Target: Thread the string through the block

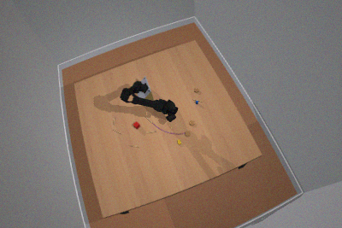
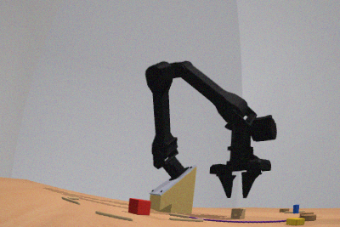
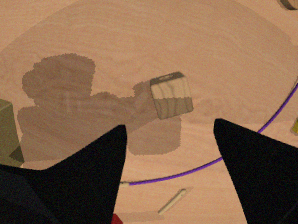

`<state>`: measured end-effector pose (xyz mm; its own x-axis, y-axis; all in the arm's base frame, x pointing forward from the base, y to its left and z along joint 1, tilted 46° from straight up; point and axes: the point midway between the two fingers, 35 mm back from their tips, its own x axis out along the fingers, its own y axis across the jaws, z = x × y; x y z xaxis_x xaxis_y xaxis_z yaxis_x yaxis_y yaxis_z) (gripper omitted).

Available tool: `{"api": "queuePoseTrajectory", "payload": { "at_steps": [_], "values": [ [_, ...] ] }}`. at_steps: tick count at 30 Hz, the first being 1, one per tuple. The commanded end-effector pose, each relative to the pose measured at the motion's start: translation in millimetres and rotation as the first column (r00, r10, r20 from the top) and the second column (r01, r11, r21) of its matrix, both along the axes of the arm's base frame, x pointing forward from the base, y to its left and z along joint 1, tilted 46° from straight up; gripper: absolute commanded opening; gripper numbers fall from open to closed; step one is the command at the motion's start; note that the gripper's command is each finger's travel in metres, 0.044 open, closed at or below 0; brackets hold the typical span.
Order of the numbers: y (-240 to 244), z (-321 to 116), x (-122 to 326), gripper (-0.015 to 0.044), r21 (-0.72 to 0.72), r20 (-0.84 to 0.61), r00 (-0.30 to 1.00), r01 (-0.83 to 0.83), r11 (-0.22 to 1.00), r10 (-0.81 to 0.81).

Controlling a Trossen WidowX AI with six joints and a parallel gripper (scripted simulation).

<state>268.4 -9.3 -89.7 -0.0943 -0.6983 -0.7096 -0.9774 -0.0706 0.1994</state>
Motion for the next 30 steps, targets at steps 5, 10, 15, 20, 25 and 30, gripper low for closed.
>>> {"api": "queuePoseTrajectory", "payload": {
  "at_steps": [5, 10, 15, 20, 25, 30],
  "values": [
    [0.0, 0.0, 0.0, 0.0237, 0.0, 0.0, 1.0, 0.0, 1.0, 0.0],
    [0.0, 0.0, 0.0, 0.0184, 0.0, 0.0, 1.0, 0.0, 1.0, 0.0],
    [0.0, 0.0, 0.0, 0.0053, 0.0, 0.0, 1.0, 0.0, 1.0, 0.0],
    [0.0, 0.0, 0.0, 0.0, 0.0, 0.0, 1.0, 0.0, 1.0, 0.0],
    [0.0, 0.0, 0.0, 0.0, 0.0, 0.0, 1.0, 0.0, 1.0, 0.0],
    [0.0, 0.0, 0.0, 0.0, 0.0, 0.0, 1.0, 0.0, 1.0, 0.0]
  ]
}}
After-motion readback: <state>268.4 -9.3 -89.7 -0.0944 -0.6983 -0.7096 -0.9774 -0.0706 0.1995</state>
